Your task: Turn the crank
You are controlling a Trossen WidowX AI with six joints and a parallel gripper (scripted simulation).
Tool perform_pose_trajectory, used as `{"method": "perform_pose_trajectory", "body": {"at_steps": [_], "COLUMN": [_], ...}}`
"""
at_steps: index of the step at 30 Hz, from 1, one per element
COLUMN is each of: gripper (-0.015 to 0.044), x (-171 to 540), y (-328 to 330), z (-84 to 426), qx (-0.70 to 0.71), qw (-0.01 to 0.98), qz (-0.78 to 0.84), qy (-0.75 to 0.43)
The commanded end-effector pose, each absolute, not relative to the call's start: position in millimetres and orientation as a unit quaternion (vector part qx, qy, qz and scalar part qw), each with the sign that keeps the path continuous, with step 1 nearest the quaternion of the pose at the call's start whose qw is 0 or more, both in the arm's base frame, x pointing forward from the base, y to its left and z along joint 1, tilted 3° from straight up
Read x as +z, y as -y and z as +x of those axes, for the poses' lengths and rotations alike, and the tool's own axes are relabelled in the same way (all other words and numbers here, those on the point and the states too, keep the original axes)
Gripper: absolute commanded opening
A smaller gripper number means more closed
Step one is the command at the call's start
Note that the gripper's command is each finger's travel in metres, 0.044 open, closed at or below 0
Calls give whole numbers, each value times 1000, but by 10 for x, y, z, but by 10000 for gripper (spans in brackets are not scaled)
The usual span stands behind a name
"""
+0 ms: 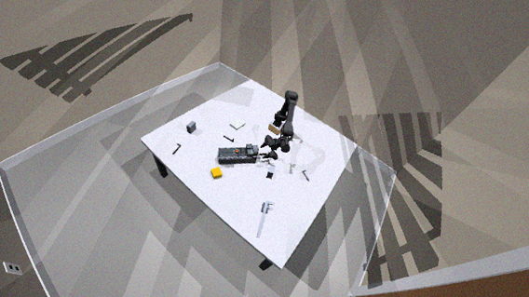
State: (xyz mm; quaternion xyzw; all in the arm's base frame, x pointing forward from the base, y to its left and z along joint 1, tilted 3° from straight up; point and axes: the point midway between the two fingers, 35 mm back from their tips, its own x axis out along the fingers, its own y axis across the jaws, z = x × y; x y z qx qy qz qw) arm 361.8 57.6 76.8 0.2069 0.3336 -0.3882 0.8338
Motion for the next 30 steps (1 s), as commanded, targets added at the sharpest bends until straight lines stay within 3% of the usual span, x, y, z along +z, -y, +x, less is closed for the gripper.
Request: {"method": "perform_pose_trajectory", "body": {"at_steps": [1, 25, 30], "gripper": [440, 440, 309], "x": [685, 322, 322], "y": [-579, -595, -595], "z": [3625, 3629, 3629], "qx": [-390, -390, -390], "qw": [834, 833, 833], "qz": [207, 207, 207], "qy": [-332, -332, -332]}}
